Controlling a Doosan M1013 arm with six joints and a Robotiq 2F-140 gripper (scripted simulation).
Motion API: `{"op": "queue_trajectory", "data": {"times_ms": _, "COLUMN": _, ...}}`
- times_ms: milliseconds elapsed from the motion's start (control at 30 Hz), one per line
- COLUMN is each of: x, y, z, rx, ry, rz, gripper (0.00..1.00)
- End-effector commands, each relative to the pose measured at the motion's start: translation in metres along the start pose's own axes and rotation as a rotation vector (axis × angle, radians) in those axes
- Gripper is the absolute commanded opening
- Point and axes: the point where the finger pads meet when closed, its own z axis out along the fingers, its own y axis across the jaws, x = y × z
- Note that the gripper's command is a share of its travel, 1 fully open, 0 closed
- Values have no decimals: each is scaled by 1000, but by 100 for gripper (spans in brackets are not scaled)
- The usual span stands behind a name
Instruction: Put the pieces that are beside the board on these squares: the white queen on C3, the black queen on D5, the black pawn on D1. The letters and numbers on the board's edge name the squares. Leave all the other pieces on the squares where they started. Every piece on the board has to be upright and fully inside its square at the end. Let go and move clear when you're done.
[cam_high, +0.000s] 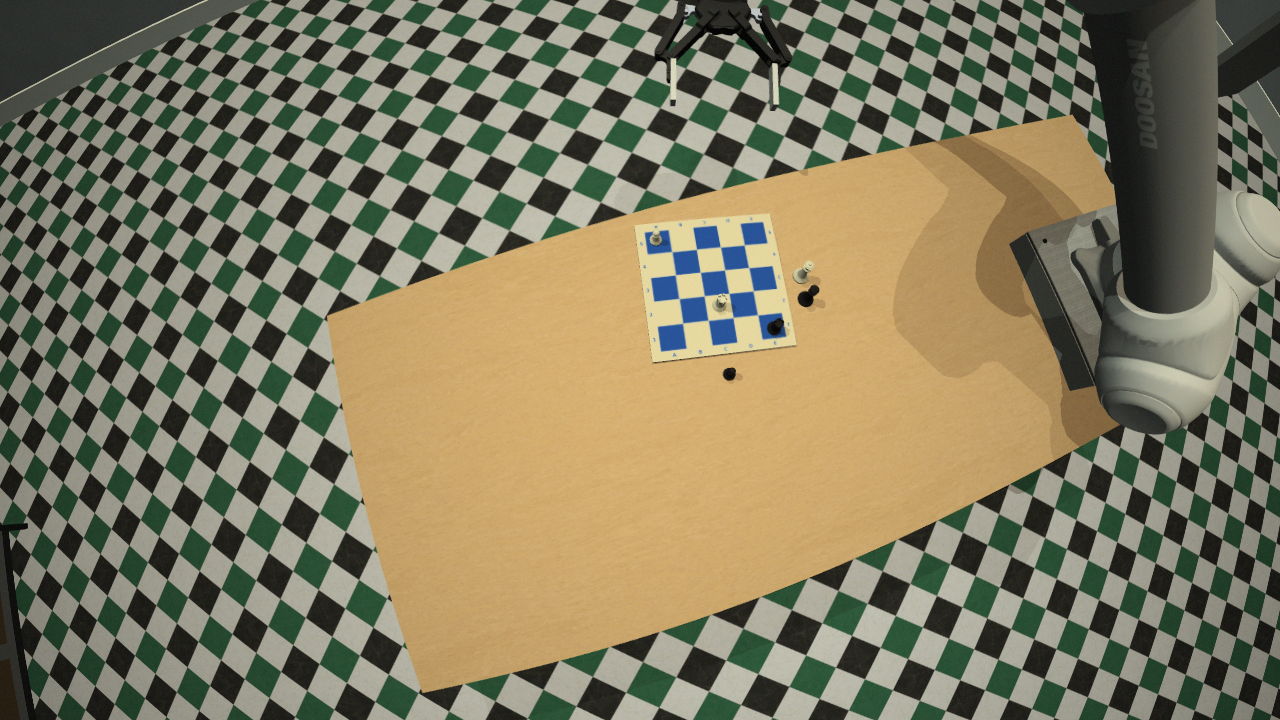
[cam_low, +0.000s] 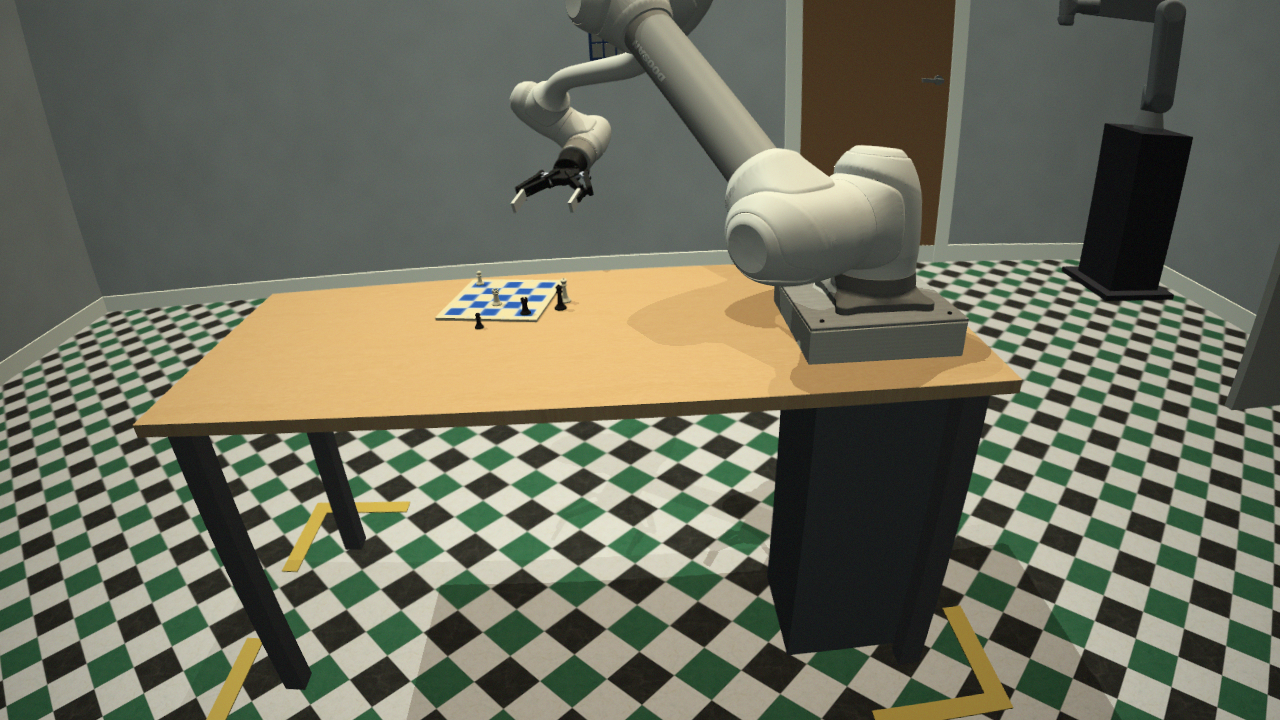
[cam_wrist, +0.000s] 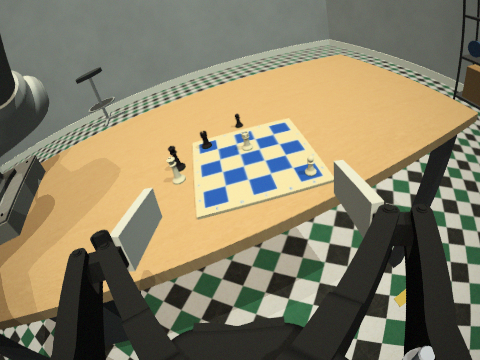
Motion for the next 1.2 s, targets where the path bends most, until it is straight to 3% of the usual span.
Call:
{"op": "queue_trajectory", "data": {"times_ms": 0, "x": 7, "y": 0, "z": -2, "rx": 0, "ry": 0, "rz": 0, "gripper": 100}}
{"op": "queue_trajectory", "data": {"times_ms": 100, "x": 5, "y": -1, "z": 2, "rx": 4, "ry": -8, "rz": -1, "gripper": 100}}
{"op": "queue_trajectory", "data": {"times_ms": 200, "x": 10, "y": -8, "z": 35, "rx": 54, "ry": -106, "rz": -16, "gripper": 100}}
{"op": "queue_trajectory", "data": {"times_ms": 267, "x": 10, "y": -8, "z": 35, "rx": 54, "ry": -106, "rz": -16, "gripper": 100}}
{"op": "queue_trajectory", "data": {"times_ms": 333, "x": 16, "y": -24, "z": 76, "rx": 124, "ry": -246, "rz": -53, "gripper": 100}}
{"op": "queue_trajectory", "data": {"times_ms": 367, "x": 16, "y": -24, "z": 76, "rx": 124, "ry": -246, "rz": -53, "gripper": 100}}
{"op": "queue_trajectory", "data": {"times_ms": 400, "x": 19, "y": -35, "z": 99, "rx": 169, "ry": -336, "rz": -85, "gripper": 100}}
{"op": "queue_trajectory", "data": {"times_ms": 433, "x": 19, "y": -35, "z": 99, "rx": 169, "ry": -336, "rz": -85, "gripper": 100}}
{"op": "queue_trajectory", "data": {"times_ms": 467, "x": 22, "y": -49, "z": 120, "rx": 219, "ry": -435, "rz": -130, "gripper": 100}}
{"op": "queue_trajectory", "data": {"times_ms": 533, "x": 22, "y": -49, "z": 120, "rx": 219, "ry": -435, "rz": -130, "gripper": 100}}
{"op": "queue_trajectory", "data": {"times_ms": 567, "x": 26, "y": -64, "z": 139, "rx": 271, "ry": -540, "rz": -186, "gripper": 100}}
{"op": "queue_trajectory", "data": {"times_ms": 600, "x": 26, "y": -64, "z": 139, "rx": 271, "ry": -540, "rz": -186, "gripper": 100}}
{"op": "queue_trajectory", "data": {"times_ms": 633, "x": 30, "y": -79, "z": 155, "rx": 311, "ry": -618, "rz": -241, "gripper": 100}}
{"op": "queue_trajectory", "data": {"times_ms": 700, "x": 35, "y": -93, "z": 167, "rx": 348, "ry": -688, "rz": -298, "gripper": 100}}
{"op": "queue_trajectory", "data": {"times_ms": 767, "x": 35, "y": -93, "z": 167, "rx": 374, "ry": -749, "rz": -334, "gripper": 100}}
{"op": "queue_trajectory", "data": {"times_ms": 833, "x": 35, "y": -93, "z": 167, "rx": 374, "ry": -749, "rz": -334, "gripper": 100}}
{"op": "queue_trajectory", "data": {"times_ms": 900, "x": 47, "y": -114, "z": 183, "rx": 449, "ry": -892, "rz": -477, "gripper": 100}}
{"op": "queue_trajectory", "data": {"times_ms": 1167, "x": 74, "y": -133, "z": 199, "rx": 567, "ry": -1136, "rz": -779, "gripper": 100}}
